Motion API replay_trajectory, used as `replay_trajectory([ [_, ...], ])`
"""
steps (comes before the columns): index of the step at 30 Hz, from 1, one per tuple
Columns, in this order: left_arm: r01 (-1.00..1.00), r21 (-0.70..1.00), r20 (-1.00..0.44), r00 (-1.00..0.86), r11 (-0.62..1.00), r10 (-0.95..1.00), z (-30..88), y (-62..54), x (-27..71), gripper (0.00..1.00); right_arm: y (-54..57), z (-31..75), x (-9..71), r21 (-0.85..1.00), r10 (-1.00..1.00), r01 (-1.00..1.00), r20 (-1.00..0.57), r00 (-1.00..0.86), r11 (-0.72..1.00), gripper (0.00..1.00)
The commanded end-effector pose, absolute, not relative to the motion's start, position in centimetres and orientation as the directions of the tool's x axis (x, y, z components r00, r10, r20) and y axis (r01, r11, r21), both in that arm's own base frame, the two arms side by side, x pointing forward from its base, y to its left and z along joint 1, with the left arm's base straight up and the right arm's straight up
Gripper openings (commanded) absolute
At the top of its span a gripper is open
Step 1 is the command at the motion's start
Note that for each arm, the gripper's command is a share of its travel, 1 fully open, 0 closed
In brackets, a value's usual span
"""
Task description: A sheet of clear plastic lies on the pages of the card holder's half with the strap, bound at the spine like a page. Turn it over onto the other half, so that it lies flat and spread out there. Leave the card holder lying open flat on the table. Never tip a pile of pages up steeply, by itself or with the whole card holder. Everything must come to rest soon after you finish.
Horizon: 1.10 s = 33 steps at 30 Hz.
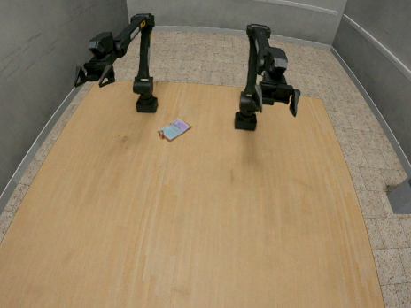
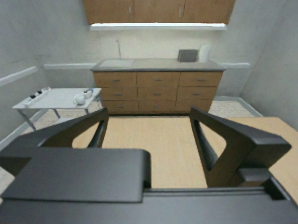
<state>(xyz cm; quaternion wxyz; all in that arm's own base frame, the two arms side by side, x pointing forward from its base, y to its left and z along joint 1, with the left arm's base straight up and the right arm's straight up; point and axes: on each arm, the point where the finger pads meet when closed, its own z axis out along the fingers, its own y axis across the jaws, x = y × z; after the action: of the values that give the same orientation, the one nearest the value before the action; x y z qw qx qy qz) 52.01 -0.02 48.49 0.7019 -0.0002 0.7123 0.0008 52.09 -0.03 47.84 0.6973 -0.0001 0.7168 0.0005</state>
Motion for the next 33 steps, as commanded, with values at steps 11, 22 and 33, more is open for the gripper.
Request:
replay_trajectory([
  [11, 0.0, 0.0, -1.0, 0.0, 1.0, 0.0, 49.2, 0.0, 51.9, 1.0, 0.0, 49.2, 51.9, 0.0, 0.0, 0.0, -1.0, 0.0, 1.0, 1.0],
  [22, 0.007, 0.026, -0.999, -0.037, 1.0, 0.026, 47.4, 0.3, 50.4, 1.0, 1.1, 46.2, 50.4, -0.037, -0.039, -0.032, -0.997, -0.062, 0.999, 1.0],
  [33, 0.323, 0.104, -0.984, -0.104, 0.941, 0.145, 43.5, -3.8, 38.6, 1.0, 9.2, 27.9, 38.6, -0.083, -0.214, -0.314, -0.887, -0.408, 0.946, 1.0],
])
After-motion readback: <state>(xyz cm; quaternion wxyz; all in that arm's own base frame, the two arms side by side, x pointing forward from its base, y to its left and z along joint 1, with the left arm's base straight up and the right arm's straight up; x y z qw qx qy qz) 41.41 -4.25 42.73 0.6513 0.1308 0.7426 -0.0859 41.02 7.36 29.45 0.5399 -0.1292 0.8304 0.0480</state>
